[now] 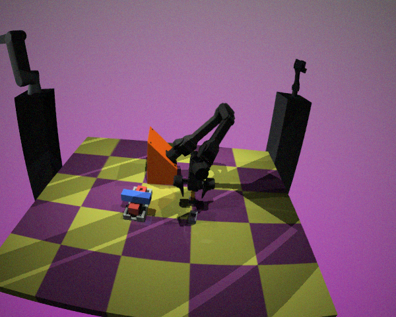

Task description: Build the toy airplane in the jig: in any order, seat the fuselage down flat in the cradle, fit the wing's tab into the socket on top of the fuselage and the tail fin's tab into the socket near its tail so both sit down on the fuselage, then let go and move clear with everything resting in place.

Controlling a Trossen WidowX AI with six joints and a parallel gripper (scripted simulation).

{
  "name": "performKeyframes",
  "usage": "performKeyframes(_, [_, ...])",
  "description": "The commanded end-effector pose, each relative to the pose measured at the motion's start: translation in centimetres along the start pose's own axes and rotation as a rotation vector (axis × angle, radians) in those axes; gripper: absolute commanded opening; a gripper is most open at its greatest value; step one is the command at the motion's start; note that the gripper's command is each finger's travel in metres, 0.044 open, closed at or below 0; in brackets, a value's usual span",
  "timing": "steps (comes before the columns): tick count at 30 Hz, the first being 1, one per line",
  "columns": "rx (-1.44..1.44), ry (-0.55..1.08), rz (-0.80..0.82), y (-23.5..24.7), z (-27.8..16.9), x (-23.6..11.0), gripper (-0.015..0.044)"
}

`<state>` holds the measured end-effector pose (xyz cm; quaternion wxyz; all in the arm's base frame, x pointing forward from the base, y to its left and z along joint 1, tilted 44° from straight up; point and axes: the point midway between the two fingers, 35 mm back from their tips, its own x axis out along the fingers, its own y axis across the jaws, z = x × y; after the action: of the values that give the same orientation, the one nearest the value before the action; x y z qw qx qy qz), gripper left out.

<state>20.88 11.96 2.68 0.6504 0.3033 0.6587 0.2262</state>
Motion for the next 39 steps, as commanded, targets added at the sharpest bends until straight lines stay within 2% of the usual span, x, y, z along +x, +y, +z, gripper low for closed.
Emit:
performKeyframes(1, [0.009, 0.004, 0.002, -0.1, -0.2, 0.3, 0.0361])
performKeyframes(13, [0.009, 0.004, 0.002, -0.1, -0.2, 0.3, 0.0046])
performKeyframes(20, [0.009, 0.004, 0.002, -0.1, -0.2, 0.3, 0.0000])
performKeyframes(39, [-0.034, -0.016, -0.019, -0.5, 0.6, -3.9, 0.0000])
